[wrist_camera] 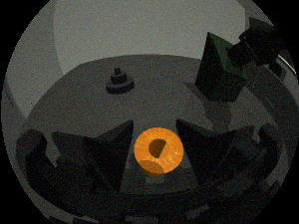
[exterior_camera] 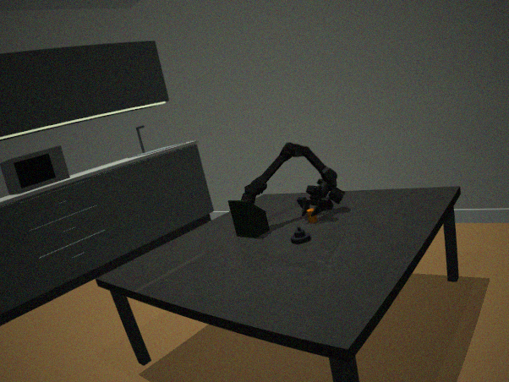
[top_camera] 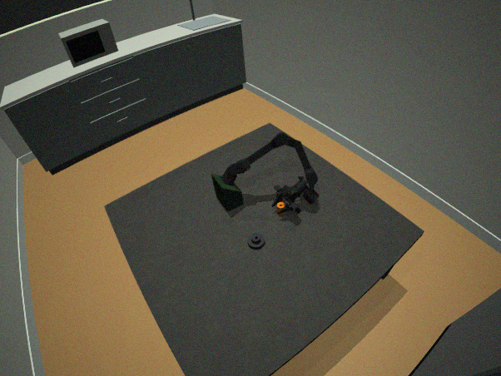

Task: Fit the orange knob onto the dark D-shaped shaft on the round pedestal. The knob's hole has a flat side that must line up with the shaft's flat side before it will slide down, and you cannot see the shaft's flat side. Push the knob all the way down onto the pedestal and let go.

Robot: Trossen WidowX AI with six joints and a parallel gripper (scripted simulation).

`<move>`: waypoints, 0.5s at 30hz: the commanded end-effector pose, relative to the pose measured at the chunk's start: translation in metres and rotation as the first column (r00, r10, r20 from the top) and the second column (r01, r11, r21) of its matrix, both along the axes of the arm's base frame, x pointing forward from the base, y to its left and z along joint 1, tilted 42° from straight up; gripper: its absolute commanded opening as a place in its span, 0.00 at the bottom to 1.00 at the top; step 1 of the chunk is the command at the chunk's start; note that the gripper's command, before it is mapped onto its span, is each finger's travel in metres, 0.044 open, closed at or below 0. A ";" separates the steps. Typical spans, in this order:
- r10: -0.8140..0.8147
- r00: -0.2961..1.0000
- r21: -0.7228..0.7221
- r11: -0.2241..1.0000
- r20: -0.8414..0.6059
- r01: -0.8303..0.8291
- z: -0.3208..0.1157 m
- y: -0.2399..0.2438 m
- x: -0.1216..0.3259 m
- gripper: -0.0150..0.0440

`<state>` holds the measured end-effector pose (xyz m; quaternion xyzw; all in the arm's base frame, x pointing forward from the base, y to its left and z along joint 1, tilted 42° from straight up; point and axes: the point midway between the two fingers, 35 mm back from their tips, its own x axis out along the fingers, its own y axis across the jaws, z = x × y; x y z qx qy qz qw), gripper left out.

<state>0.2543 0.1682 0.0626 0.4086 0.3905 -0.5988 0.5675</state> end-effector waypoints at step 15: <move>0.001 1.000 -0.002 1.000 -0.001 -0.001 0.003 -0.002 0.000 1.00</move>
